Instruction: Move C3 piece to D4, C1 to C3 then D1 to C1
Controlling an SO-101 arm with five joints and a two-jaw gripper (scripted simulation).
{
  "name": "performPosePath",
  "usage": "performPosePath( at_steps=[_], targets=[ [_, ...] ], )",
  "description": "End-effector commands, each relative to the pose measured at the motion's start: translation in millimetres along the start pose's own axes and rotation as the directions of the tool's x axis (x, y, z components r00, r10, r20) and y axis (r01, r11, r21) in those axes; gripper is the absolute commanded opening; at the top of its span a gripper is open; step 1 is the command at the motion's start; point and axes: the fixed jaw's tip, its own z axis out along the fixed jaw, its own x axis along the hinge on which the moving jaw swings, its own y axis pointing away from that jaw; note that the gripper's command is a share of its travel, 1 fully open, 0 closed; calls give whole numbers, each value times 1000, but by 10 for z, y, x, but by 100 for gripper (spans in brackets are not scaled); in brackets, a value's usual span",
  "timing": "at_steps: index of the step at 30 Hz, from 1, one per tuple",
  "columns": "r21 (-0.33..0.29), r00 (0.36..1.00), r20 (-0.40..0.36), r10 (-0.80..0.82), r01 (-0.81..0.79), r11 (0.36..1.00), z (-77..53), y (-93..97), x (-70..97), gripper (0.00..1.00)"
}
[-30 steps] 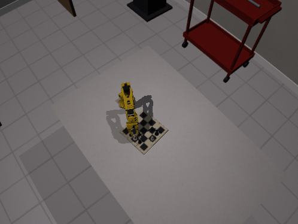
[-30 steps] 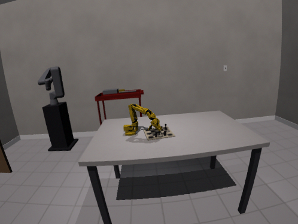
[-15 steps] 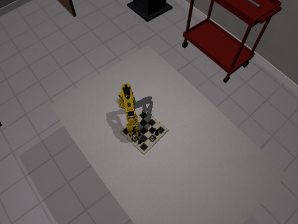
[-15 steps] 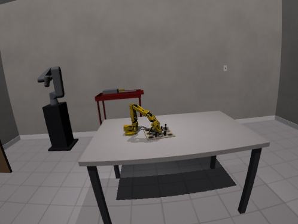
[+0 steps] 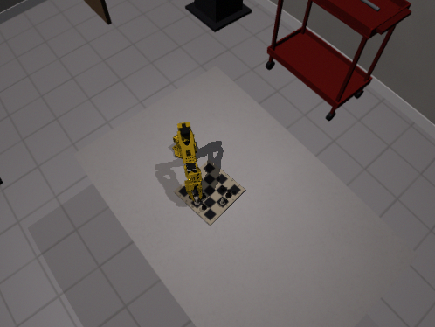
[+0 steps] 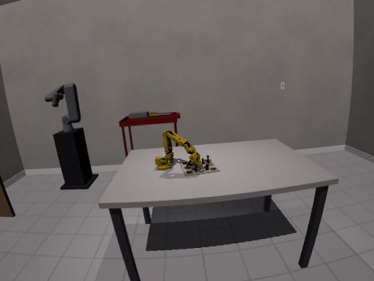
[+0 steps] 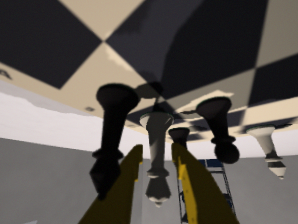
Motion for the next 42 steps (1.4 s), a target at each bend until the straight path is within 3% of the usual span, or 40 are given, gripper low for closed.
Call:
performPosePath(
  at_steps=[1, 42],
  targets=[
    [-5, 1000, 6, 2, -2, 1000, 10, 26, -36, 12],
    [-1, 1000, 5, 1, -1, 1000, -53, 9, 55, 12]
  ],
)
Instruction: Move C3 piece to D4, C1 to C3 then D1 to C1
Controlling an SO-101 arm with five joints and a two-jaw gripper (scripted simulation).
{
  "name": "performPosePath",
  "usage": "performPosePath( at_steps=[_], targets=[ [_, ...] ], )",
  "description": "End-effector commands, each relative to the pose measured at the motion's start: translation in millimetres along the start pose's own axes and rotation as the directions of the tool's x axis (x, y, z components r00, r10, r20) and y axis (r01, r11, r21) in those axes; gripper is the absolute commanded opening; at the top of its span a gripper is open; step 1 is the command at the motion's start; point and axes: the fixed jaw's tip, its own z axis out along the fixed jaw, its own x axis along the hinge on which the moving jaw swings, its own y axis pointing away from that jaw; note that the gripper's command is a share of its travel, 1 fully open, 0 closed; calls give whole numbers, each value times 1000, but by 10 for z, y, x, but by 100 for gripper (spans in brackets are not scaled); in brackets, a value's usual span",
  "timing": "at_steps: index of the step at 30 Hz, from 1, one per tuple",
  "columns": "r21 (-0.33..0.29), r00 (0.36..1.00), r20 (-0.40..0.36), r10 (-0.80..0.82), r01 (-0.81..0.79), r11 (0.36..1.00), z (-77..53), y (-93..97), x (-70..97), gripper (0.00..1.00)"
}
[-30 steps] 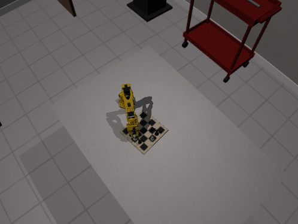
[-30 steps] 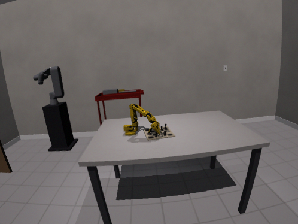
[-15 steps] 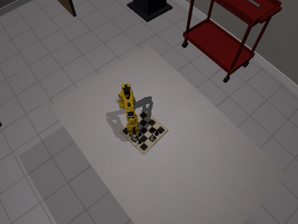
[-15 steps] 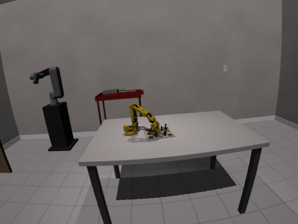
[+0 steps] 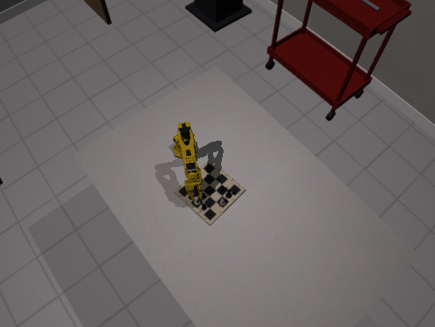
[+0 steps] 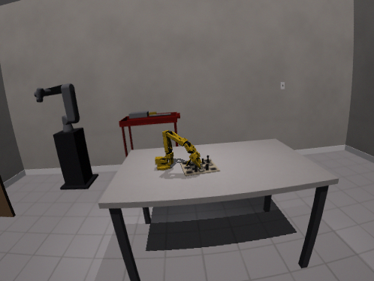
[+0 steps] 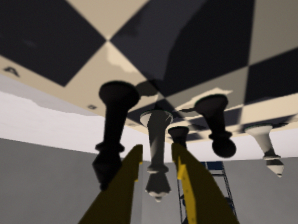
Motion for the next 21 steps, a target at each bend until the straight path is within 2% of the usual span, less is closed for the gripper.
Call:
performPosePath(
  at_steps=[1, 21],
  targets=[
    [0, 1000, -18, 1, -1, 1000, -31, 6, 51, 12],
    [9, 1000, -18, -10, 10, 1000, -38, -40, 86, 12]
  ],
)
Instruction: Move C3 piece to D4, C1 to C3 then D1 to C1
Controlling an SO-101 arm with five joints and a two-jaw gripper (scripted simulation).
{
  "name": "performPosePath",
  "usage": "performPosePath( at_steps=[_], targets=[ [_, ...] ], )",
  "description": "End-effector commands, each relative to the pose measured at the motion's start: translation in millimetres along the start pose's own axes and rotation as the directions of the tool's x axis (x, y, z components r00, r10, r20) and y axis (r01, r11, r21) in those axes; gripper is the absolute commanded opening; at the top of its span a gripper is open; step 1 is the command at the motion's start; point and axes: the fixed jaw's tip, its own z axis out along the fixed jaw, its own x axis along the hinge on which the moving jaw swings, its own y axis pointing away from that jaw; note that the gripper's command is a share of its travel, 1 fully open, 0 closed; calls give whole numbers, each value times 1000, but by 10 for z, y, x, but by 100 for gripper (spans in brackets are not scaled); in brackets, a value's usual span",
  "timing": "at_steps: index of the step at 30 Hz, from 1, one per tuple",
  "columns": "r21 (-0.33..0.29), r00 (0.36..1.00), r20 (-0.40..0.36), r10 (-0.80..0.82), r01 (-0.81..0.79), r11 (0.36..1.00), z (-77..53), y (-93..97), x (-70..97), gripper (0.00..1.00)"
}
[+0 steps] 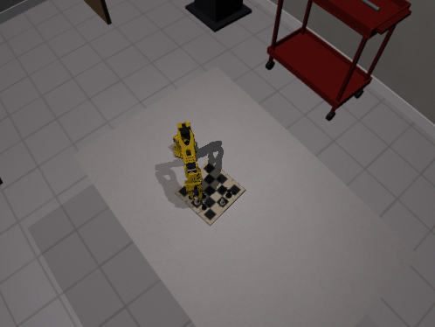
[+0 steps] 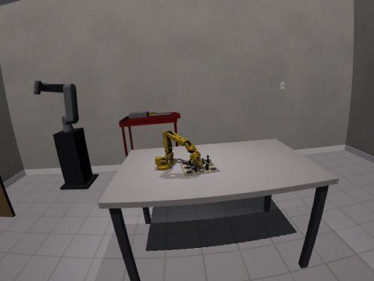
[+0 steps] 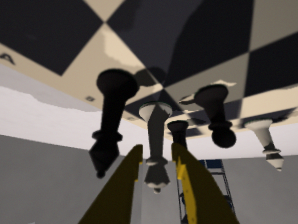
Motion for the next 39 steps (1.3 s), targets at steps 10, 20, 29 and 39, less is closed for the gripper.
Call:
performPosePath(
  at_steps=[10, 20, 29, 39],
  targets=[
    [10, 1000, -8, -12, 12, 1000, -5, -47, 23, 12],
    [12, 1000, -8, -15, 15, 1000, 1, -54, 17, 12],
    [12, 1000, -8, -15, 15, 1000, 1, -54, 17, 9],
    [12, 1000, -8, -15, 15, 1000, 1, -54, 17, 3]
  ],
)
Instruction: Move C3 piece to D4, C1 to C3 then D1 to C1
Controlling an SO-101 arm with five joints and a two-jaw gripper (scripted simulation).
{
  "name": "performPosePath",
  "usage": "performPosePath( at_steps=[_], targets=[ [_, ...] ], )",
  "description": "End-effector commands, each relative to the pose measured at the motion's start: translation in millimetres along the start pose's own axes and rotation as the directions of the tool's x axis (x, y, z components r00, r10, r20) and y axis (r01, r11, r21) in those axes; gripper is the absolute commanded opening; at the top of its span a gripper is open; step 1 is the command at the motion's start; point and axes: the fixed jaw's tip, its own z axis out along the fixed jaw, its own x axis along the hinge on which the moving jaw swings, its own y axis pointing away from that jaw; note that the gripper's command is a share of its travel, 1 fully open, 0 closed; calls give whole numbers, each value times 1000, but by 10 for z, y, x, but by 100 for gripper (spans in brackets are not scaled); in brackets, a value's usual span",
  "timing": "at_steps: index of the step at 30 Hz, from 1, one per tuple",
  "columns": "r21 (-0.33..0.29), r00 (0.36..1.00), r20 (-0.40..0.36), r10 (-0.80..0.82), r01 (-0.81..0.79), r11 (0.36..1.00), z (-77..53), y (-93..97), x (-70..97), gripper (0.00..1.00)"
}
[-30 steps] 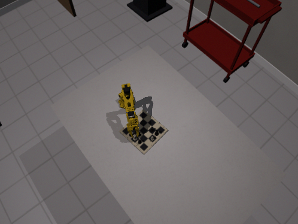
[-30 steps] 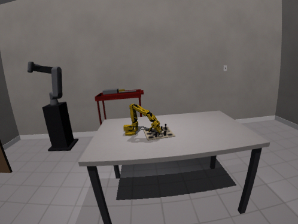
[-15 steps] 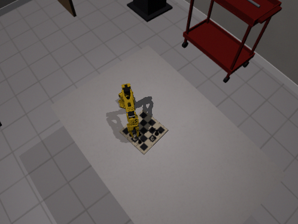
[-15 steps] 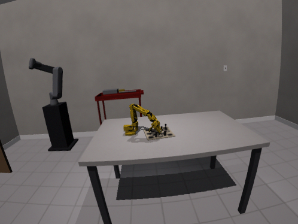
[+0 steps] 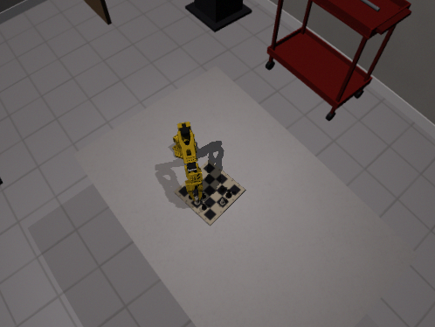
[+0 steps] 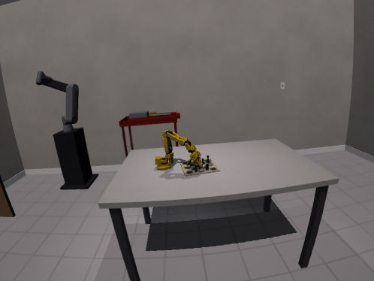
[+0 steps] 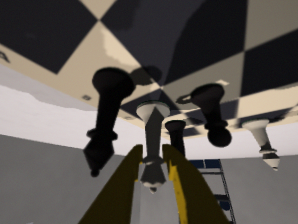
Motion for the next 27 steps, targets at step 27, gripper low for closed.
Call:
performPosePath(
  at_steps=[27],
  targets=[
    [7, 1000, -7, -7, 7, 1000, 3, -31, 12, 0]
  ],
)
